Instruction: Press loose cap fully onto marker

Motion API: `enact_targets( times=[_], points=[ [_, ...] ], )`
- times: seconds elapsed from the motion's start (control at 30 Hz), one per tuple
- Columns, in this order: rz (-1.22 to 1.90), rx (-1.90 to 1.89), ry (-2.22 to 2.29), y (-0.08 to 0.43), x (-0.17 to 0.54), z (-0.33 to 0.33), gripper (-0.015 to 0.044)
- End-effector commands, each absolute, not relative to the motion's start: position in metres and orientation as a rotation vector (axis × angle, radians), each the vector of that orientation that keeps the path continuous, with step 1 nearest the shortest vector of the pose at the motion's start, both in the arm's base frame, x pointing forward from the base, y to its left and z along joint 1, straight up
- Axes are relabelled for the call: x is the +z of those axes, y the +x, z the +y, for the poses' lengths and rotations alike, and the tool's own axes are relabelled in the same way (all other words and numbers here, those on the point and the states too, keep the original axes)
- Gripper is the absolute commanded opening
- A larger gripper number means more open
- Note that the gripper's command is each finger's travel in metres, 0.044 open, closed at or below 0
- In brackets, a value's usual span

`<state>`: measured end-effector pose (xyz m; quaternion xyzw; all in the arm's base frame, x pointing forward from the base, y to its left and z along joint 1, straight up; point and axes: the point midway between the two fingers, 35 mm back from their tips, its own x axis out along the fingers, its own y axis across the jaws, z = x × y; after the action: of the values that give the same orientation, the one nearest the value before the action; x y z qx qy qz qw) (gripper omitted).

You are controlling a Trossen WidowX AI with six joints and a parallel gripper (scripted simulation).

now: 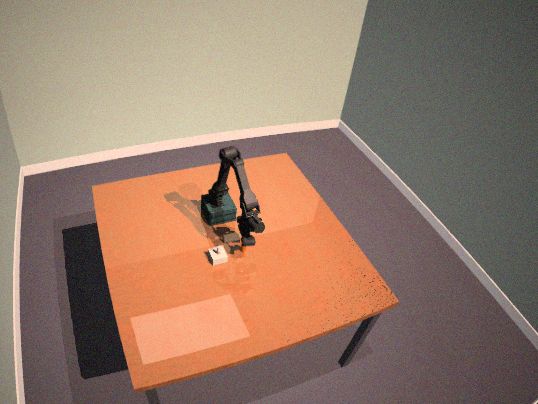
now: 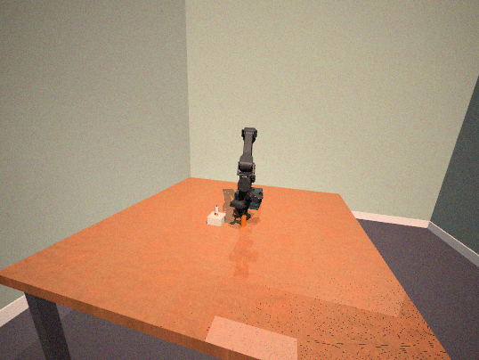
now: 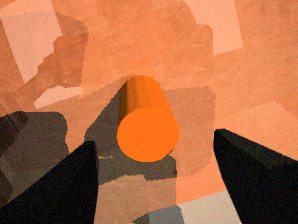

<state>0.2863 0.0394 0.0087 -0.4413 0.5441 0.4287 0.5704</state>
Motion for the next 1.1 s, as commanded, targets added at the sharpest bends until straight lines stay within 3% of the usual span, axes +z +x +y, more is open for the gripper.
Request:
enact_targets(
  times=[0.0,0.87,1.0,1.07],
  points=[
    [1.285,1.019,-1.034,0.285,-0.002,0.039,0.0242],
    [1.285,1.019,-1.034,0.285,-0.037,0.039,0.0242],
    [1.285,1.019,-1.034,0.285,-0.037,0.039,0.0137],
    [1.285,1.019,-1.034,0.285,-0.037,0.039,0.0124]
  ],
)
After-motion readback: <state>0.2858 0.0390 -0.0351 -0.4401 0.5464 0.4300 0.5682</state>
